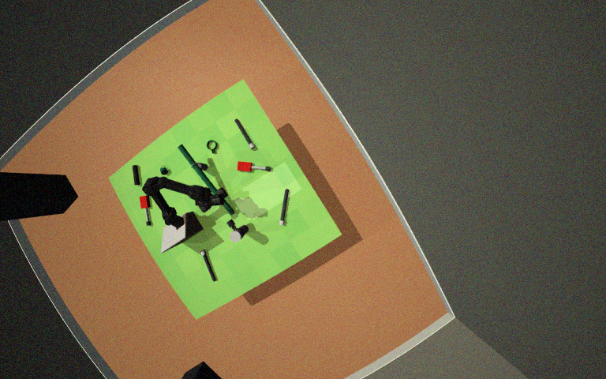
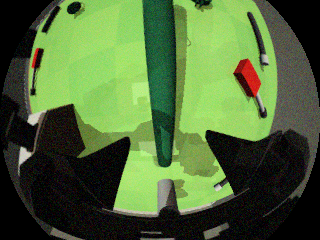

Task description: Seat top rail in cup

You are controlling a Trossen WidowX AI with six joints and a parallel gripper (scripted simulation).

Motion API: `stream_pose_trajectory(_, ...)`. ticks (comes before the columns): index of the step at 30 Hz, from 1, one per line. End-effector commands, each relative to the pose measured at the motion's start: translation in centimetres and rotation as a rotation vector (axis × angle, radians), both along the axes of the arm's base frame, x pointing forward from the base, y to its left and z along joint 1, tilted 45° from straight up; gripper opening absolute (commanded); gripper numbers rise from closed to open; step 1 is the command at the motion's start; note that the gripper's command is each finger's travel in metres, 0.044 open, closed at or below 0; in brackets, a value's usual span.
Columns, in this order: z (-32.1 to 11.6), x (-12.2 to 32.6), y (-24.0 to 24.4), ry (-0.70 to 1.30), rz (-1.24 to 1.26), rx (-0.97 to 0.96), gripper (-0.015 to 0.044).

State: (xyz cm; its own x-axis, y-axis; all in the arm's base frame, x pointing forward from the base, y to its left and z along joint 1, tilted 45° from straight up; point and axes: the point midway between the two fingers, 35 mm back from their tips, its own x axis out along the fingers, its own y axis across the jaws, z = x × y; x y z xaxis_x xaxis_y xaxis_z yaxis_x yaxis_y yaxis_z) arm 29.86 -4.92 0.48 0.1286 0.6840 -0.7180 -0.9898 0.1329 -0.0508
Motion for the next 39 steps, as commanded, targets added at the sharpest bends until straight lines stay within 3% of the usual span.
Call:
stream_pose_trajectory(1,-0.9,0.0,1.0,0.008,-0.003,0.009,0.044)
stream_pose_trajectory(39,-4.7,0.7,4.7,0.008,-0.003,0.011,0.044)
